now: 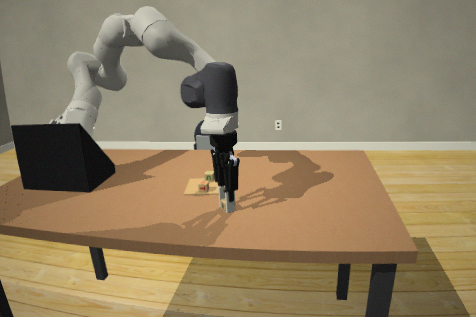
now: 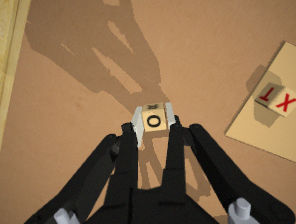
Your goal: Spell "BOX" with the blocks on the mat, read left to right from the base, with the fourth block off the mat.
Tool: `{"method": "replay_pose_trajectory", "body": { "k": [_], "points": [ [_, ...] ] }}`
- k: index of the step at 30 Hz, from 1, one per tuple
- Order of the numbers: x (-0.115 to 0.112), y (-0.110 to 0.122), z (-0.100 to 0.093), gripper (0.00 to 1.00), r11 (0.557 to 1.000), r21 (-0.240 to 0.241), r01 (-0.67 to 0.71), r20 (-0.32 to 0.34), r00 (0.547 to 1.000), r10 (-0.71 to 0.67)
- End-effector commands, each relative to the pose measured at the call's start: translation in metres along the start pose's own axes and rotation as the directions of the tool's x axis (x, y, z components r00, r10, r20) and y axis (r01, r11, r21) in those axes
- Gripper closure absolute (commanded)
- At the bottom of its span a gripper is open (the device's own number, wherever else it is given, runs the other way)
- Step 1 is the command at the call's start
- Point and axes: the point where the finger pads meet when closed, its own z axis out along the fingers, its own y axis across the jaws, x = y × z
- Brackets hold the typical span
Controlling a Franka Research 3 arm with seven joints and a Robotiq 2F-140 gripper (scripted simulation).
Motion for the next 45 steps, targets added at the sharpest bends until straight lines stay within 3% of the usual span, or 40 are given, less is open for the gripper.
{"method": "replay_pose_trajectory", "body": {
  "k": [1, 35, 45],
  "points": [
    [0.0, -0.001, 0.0, 0.84, 1.0, 0.003, -0.003, 0.0, 1.0, 0.003],
    [0.0, -0.001, 0.0, 0.84, 1.0, 0.003, -0.003, 0.0, 1.0, 0.003],
    [0.0, -0.001, -0.03, 0.84, 1.0, 0.003, -0.003, 0.0, 1.0, 0.003]
  ]
}}
